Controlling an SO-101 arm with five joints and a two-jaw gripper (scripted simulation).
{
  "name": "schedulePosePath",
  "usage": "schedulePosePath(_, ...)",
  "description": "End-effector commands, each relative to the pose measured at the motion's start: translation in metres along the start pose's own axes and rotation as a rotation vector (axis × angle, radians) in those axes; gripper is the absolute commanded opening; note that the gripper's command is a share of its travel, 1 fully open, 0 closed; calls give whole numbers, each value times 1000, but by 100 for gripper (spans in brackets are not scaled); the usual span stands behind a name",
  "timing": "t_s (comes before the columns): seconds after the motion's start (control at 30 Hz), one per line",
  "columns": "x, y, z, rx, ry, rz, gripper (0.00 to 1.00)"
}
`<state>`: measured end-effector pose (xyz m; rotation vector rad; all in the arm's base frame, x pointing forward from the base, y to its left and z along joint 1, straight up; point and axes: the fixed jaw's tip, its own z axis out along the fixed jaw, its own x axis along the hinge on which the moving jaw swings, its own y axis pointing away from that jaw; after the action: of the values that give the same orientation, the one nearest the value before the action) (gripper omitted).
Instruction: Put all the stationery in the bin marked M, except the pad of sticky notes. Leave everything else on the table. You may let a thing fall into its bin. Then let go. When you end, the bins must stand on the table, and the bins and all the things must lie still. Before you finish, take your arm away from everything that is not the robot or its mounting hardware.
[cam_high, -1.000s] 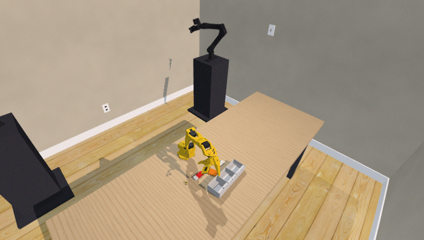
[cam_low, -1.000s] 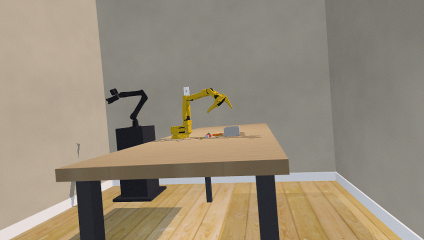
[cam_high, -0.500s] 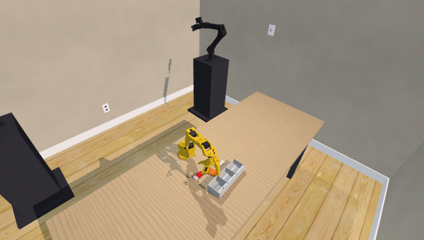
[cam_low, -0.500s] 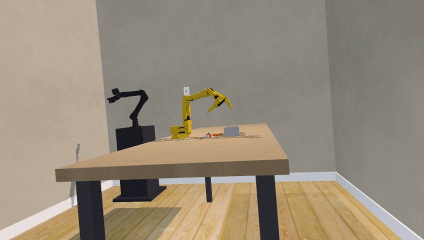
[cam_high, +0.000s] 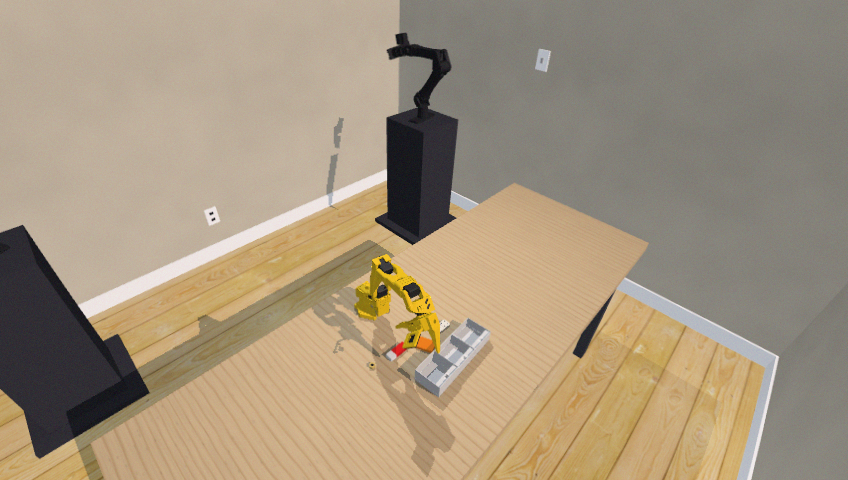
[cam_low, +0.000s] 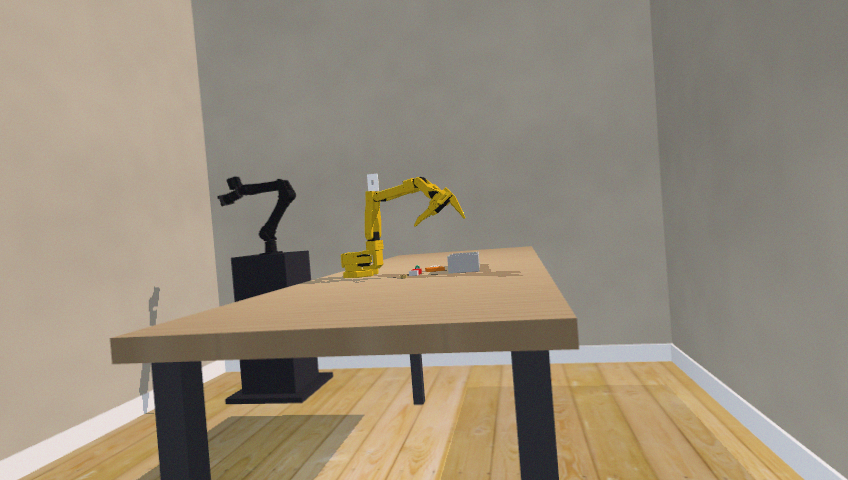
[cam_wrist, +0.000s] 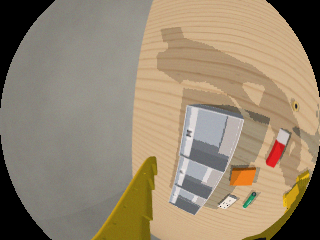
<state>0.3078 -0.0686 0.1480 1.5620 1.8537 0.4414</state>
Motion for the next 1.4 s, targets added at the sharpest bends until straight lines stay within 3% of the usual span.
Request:
schedulePosePath(0.0,-1,3,-3,-14,-5,1,100)
schedulePosePath(0.6,0,3,-3,-7,-1,-38,97)
schedulePosePath(0.73,3,2,-3,27,21,-232,82)
schedulePosePath(0.97,14,-5,-6,94,106,-692,36)
schedulePosePath(1.03,14,-5,-6,94,106,-692,36)
schedulePosePath(1.07,16,-6,-7,106,139,-859,30)
schedulePosePath(1.2,20,-11,-9,117,182,-1017,12)
schedulePosePath(1.3,21,-12,-10,120,224,-1200,7)
schedulePosePath(1.37,21,-12,-10,120,228,-1215,7)
